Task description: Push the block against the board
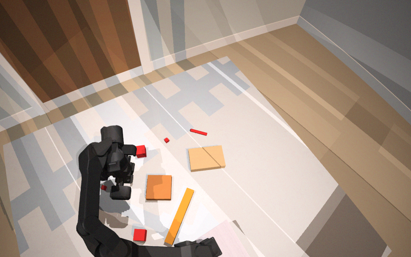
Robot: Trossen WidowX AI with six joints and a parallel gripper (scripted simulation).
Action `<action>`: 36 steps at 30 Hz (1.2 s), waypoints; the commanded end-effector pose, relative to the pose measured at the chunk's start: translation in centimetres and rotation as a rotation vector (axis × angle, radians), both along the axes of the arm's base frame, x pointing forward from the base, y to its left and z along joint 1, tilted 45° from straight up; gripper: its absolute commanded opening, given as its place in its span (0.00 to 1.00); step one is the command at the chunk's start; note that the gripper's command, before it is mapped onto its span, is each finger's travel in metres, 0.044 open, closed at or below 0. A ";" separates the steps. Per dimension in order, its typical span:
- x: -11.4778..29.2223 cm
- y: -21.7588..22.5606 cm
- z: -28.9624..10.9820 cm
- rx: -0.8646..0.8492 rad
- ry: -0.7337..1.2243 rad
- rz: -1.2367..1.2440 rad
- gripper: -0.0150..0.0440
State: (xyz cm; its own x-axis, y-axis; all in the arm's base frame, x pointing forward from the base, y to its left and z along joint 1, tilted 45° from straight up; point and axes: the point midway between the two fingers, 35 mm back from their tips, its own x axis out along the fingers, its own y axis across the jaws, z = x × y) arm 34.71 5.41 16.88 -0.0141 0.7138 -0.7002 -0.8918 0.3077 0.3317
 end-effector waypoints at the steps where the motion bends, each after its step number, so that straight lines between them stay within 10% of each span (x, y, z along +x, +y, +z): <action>1: 0.0 -0.1 0.0 -0.005 -0.004 0.005 0.25; 36: -0.3 -2.9 -5.3 -0.018 0.320 -0.323 0.25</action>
